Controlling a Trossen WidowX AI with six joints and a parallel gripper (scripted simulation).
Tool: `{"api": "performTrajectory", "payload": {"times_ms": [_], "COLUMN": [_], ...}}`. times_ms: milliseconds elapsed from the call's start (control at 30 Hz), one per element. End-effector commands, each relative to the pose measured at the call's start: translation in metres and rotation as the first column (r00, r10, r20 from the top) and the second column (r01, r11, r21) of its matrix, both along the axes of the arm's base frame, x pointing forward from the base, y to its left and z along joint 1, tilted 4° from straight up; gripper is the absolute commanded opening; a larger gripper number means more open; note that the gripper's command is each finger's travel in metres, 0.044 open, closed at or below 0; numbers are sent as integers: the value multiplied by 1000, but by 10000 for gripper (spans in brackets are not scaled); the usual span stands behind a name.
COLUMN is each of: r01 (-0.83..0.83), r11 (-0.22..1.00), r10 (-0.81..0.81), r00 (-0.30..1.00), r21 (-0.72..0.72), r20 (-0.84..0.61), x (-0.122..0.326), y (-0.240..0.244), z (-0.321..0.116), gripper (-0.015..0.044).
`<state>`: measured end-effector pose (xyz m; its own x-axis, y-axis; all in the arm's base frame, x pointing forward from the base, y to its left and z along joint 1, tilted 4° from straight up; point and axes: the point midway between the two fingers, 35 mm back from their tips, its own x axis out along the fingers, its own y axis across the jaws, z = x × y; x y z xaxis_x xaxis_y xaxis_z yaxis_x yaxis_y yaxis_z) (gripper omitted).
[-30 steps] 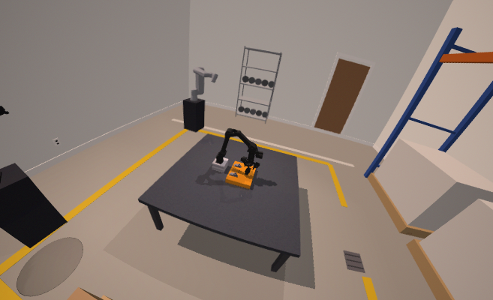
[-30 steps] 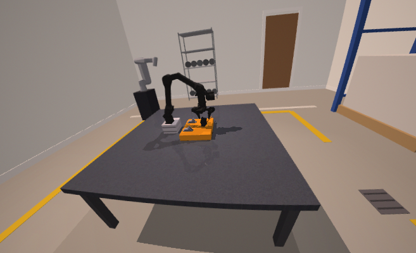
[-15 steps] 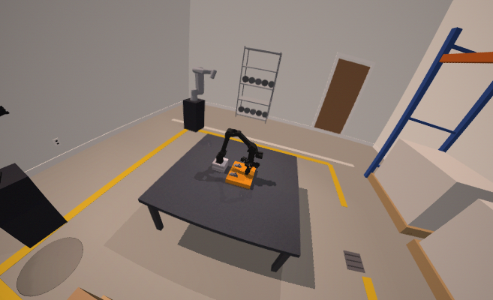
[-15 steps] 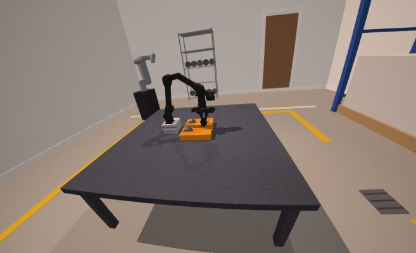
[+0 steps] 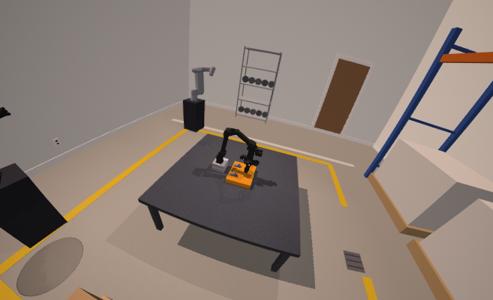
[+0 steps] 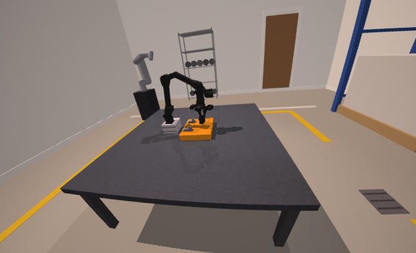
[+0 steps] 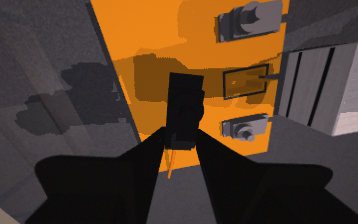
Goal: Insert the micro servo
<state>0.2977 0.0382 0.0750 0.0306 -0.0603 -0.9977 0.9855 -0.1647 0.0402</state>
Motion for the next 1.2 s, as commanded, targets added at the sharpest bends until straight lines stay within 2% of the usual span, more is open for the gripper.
{"api": "performTrajectory", "payload": {"times_ms": [0, 667, 933, 1167], "r01": [5, 5, 5, -146], "r11": [1000, 1000, 1000, 989], "r10": [-5, -5, -5, 146], "r00": [1000, 1000, 1000, 989], "r21": [-1, -2, -3, -9], "r20": [12, 11, 11, 1], "x": [-1, -18, -16, -16], "y": [0, -7, -24, -24], "z": [6, 6, 7, 7], "gripper": [0, 0, 0, 0]}}
